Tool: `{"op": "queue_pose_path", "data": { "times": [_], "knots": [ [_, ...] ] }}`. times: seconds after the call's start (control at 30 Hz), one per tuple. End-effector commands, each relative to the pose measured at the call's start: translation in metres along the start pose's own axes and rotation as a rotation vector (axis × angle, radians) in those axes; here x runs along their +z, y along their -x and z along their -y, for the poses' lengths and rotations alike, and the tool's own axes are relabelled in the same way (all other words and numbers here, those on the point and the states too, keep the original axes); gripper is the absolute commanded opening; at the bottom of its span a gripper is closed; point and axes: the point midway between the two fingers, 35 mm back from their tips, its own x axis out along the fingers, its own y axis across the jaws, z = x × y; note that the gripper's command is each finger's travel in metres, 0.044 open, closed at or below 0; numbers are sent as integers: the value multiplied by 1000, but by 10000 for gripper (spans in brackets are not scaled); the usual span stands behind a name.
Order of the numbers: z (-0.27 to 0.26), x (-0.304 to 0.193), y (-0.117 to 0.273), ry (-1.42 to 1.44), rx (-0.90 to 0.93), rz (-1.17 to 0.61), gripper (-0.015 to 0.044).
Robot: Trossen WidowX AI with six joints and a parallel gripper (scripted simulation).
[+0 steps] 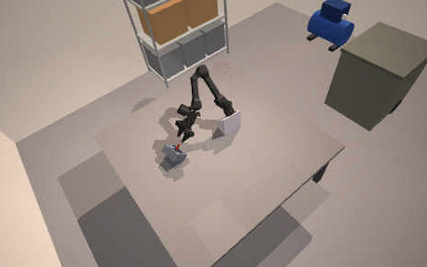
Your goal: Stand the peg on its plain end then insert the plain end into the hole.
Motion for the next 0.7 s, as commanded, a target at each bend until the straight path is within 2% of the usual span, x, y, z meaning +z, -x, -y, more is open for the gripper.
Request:
{"op": "queue_pose_path", "data": {
  "times": [0.0, 0.67],
  "knots": [
    [0, 0, 4, -3, -3, -1, 440],
    [0, 1, 23, -2, -1, 1, 440]
  ]
}}
